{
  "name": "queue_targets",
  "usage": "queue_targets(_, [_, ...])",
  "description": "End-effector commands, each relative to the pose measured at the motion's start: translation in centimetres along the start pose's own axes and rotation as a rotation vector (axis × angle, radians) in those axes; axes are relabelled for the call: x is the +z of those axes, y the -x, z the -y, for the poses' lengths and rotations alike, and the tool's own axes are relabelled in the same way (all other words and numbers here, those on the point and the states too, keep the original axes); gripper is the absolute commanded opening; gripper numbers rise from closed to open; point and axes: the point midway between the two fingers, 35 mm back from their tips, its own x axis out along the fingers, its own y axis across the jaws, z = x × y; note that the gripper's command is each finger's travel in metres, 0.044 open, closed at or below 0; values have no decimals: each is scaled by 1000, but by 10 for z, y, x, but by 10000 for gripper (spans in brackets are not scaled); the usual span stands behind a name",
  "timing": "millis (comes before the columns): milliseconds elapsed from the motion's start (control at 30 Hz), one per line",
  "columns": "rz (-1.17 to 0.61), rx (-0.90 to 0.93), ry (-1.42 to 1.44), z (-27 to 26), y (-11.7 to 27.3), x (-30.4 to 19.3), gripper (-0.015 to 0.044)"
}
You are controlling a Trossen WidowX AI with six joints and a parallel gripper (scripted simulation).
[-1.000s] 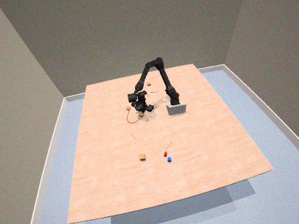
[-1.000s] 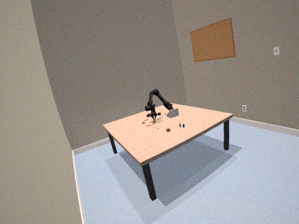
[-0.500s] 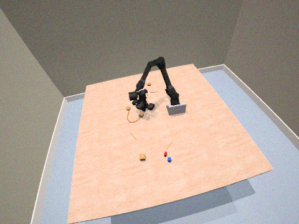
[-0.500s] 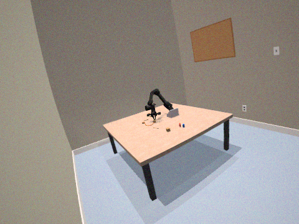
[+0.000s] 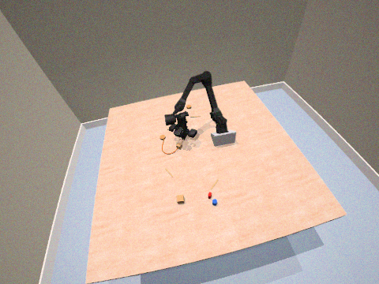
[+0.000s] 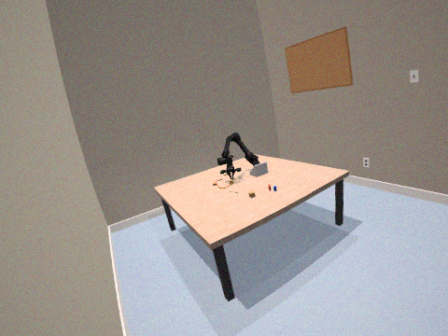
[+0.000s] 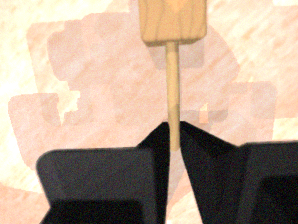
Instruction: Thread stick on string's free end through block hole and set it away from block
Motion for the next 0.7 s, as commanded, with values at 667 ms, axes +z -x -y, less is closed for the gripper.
queue_targets(667, [2,3,-17,3,5,-31,0])
